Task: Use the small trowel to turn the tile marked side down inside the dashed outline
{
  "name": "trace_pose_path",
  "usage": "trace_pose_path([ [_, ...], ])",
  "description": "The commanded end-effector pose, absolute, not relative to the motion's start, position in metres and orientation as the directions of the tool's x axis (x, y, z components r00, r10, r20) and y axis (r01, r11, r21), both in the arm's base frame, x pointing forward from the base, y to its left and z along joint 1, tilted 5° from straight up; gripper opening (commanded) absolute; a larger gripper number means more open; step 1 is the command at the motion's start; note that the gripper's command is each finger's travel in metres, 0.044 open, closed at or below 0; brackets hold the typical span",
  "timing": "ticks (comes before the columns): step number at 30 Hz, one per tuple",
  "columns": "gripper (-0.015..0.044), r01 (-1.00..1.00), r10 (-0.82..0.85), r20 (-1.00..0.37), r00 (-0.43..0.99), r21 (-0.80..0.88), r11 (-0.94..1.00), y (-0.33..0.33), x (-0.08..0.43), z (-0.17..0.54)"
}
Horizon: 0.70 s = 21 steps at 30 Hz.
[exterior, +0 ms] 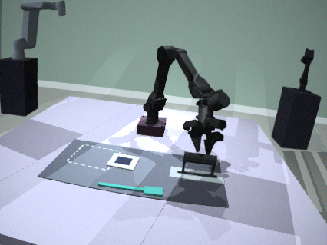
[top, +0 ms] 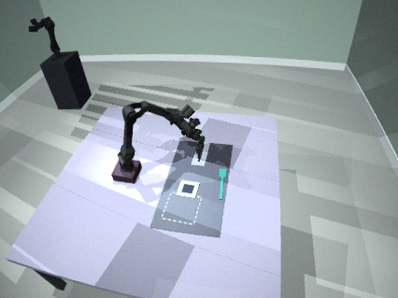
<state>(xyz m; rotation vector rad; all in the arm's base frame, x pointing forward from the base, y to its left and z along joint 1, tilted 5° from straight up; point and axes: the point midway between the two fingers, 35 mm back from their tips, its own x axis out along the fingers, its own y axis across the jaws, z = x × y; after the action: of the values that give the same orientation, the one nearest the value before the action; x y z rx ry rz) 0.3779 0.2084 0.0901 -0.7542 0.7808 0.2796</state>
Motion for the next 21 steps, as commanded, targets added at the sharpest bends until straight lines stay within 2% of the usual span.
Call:
trace_pose_path([
  [1,0.03,-0.524,-0.048,-0.696,0.717,-0.583,0.621,0.206,0.375,0.09],
  [12,0.03,-0.581,-0.074,-0.626,0.776,-0.755,0.303,0.194,0.362,0.083],
  [21,0.03,-0.572,-0.095,-0.573,0.814,-0.819,0.038,0.184,0.35,0.078],
])
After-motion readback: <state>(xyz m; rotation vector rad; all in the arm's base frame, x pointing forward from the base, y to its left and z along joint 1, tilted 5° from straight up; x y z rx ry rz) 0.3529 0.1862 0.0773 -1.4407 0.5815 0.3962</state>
